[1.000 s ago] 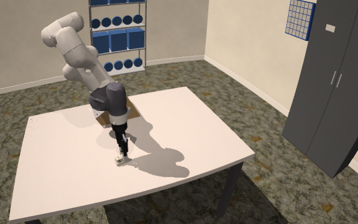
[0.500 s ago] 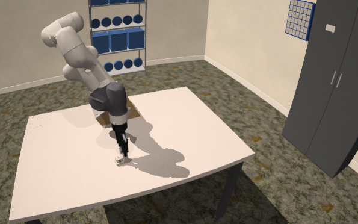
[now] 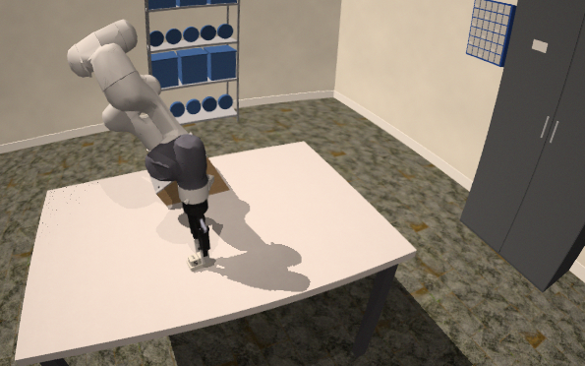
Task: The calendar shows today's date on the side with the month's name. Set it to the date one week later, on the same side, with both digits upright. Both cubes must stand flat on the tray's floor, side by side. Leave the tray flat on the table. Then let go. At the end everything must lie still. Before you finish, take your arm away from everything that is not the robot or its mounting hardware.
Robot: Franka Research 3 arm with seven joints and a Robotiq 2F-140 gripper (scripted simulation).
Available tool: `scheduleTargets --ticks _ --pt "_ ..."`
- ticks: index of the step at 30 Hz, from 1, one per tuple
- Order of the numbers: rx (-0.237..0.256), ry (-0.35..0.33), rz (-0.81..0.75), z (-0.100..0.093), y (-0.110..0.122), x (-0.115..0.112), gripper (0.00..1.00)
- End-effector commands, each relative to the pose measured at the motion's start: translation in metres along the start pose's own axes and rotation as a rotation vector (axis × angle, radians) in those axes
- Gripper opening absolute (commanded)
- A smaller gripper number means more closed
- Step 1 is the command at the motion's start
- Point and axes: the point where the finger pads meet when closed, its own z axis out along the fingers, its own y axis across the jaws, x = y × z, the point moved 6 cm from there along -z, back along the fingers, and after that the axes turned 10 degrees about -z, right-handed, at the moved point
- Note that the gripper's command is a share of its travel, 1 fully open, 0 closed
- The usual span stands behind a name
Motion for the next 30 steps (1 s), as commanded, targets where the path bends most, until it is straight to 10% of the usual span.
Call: scheduleTargets --ticks 1,30 --pt "-0.002 0.0 0.005 0.0 0.001 0.0 0.28" --pt "-0.002 0.0 0.005 -0.089 0.0 0.0 0.28"
